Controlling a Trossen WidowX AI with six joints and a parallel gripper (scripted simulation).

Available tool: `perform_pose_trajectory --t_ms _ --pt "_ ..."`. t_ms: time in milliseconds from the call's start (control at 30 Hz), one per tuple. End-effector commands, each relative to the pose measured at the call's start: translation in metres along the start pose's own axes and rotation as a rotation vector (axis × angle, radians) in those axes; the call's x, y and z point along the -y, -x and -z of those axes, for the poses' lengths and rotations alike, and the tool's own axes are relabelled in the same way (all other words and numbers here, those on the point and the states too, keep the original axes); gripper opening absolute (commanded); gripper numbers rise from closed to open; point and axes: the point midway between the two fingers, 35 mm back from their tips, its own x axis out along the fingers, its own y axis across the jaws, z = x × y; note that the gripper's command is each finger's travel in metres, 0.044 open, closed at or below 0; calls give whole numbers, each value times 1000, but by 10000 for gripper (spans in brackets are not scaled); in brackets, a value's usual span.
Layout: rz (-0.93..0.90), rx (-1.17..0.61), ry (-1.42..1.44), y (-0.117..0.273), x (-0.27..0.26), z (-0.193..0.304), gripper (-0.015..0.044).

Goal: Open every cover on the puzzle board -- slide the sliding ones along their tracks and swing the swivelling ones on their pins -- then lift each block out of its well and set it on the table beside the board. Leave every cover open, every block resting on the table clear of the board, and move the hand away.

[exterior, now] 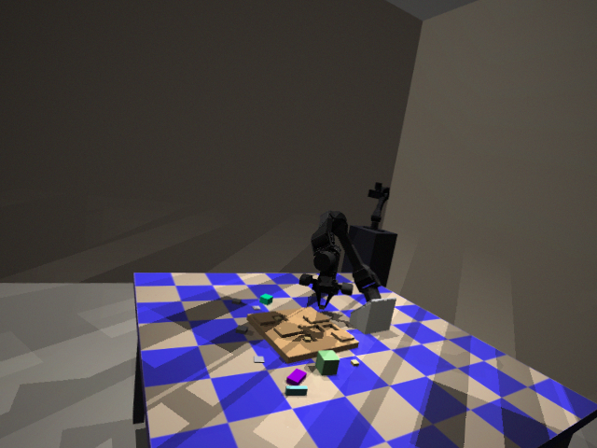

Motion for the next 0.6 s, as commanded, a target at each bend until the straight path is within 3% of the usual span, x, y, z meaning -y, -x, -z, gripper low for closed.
perform_pose_trajectory --t_ms 0,567 --pt "-7 2 6 2 -13 -12 80" --pt "-19 17 10 7 -67 -51 80"
